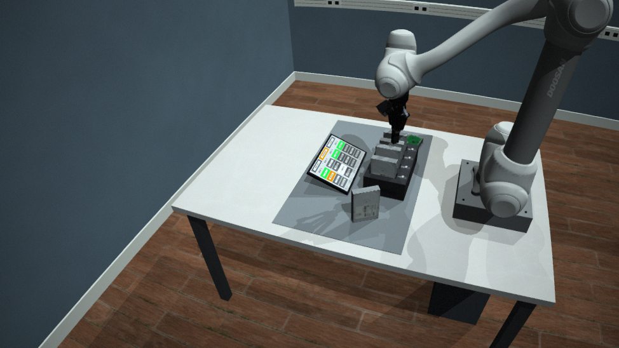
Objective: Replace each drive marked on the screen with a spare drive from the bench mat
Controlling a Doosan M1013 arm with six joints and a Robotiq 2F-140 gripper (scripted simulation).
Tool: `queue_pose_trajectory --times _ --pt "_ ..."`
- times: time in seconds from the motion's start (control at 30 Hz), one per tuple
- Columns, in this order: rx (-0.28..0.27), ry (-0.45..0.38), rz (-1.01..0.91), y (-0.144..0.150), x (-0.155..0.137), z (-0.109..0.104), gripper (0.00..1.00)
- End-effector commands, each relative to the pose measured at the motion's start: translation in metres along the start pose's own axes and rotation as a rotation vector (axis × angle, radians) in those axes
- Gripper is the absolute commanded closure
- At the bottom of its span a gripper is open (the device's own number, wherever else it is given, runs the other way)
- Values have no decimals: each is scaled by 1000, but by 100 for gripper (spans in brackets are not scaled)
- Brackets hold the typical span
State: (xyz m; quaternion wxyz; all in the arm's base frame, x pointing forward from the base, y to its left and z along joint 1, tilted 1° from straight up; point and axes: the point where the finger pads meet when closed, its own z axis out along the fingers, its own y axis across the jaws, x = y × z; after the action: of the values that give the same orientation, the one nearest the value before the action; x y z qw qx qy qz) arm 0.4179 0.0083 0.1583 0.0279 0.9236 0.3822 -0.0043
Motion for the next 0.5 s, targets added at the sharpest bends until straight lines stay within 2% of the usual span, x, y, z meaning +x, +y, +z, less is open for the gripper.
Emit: queue_pose_trajectory --times 0.0,0.1,0.17,0.2,0.27,0.3,0.47 --pt "12 17 -278 14 13 1 90" --pt "9 18 -439 17 16 1 90" --pt "9 18 -439 17 16 1 90" --pt "13 24 -595 18 17 1 90" --pt "19 30 -675 18 17 1 90" --pt "24 36 -724 18 17 1 11" --pt "26 40 -745 18 17 1 11"
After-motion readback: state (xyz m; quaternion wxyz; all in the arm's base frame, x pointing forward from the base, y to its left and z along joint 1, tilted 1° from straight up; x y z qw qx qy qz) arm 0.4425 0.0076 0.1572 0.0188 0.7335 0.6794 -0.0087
